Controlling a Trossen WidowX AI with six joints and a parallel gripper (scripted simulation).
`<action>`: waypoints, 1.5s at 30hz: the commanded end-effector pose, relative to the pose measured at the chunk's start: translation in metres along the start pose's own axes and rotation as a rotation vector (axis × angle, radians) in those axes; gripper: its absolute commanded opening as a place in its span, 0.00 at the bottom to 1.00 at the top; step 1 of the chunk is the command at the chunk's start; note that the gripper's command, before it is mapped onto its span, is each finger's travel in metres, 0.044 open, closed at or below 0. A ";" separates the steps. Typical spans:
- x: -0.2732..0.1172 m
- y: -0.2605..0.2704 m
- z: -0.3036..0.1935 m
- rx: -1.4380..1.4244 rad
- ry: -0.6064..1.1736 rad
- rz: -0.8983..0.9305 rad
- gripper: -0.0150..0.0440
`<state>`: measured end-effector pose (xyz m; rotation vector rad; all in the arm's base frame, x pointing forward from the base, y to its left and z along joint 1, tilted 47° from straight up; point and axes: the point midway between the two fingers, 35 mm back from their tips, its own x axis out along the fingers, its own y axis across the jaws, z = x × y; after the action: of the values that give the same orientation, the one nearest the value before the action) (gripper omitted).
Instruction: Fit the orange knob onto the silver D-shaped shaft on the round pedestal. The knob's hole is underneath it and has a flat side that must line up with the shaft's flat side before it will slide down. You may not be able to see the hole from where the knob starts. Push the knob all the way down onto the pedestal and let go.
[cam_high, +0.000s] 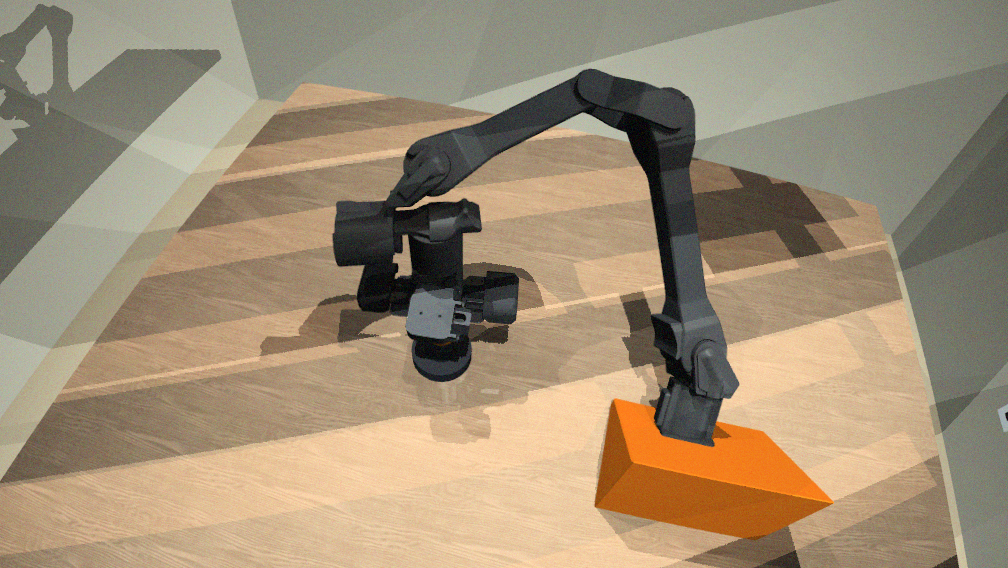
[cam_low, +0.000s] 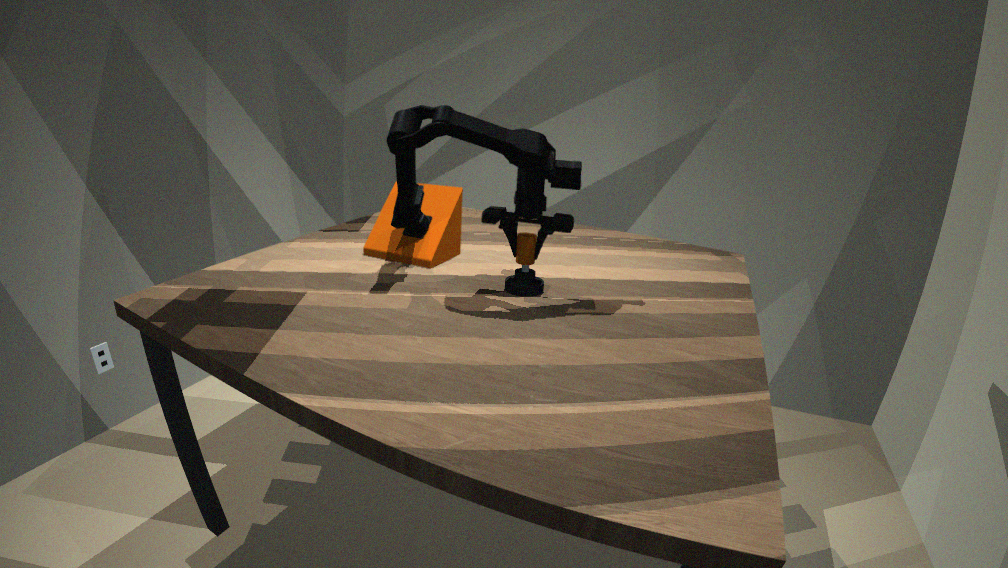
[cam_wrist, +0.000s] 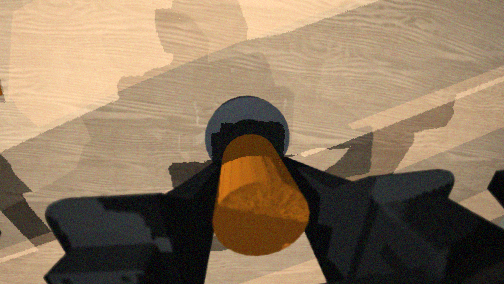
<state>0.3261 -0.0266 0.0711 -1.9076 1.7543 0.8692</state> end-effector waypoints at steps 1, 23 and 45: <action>-0.002 -0.001 0.001 -0.096 -0.001 -0.004 0.25; 0.002 -0.001 0.000 -0.181 0.000 -0.004 0.25; -0.003 -0.004 0.000 -0.390 0.000 -0.005 0.25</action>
<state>0.3281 -0.0261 0.0710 -2.0972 1.6995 1.2085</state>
